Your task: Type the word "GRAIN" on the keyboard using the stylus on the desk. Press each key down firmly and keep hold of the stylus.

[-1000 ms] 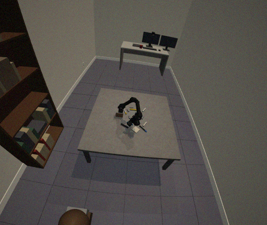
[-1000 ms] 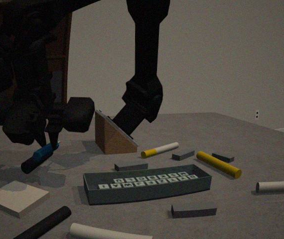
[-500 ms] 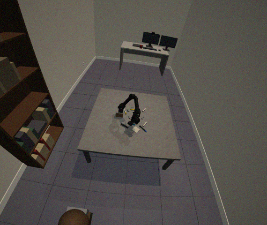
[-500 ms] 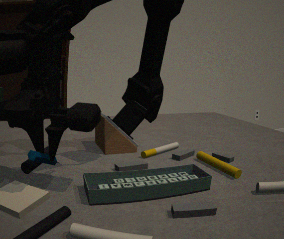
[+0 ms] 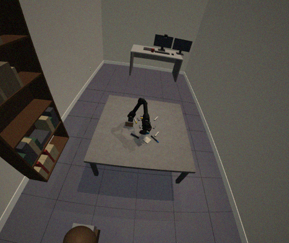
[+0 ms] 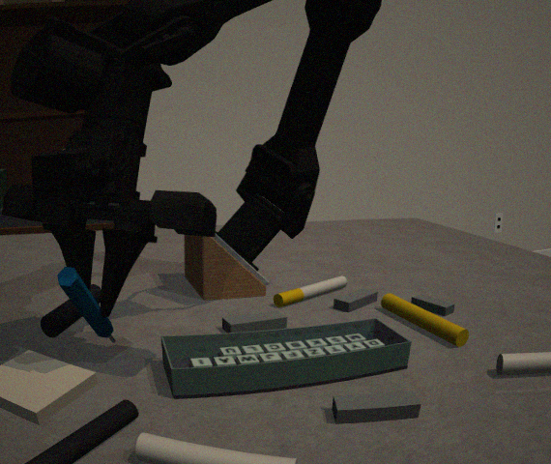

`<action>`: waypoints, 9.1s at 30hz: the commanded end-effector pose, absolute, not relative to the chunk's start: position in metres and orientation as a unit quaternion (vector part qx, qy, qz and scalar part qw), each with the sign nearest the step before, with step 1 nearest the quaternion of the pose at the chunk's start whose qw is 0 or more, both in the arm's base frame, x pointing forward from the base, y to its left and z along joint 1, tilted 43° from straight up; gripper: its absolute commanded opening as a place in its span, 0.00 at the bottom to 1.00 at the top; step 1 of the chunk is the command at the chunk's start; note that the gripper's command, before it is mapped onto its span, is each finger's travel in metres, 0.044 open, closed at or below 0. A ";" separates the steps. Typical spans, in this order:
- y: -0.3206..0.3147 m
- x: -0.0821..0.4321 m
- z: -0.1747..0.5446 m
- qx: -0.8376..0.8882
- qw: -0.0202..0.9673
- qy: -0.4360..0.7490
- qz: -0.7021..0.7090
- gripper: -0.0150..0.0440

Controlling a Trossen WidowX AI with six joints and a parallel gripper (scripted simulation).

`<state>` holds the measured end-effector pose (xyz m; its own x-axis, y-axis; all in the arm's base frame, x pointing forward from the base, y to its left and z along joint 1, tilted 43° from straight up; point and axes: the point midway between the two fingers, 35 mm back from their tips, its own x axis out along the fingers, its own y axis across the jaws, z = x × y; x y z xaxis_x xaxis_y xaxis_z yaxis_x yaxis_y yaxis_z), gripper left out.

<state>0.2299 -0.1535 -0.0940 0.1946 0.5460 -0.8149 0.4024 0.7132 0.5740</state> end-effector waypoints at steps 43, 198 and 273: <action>-0.110 0.252 0.017 0.346 0.897 0.261 0.090 0.25; -0.093 0.250 0.008 0.348 0.895 0.264 0.087 0.25; -0.037 0.249 0.024 0.349 0.896 0.260 0.091 0.39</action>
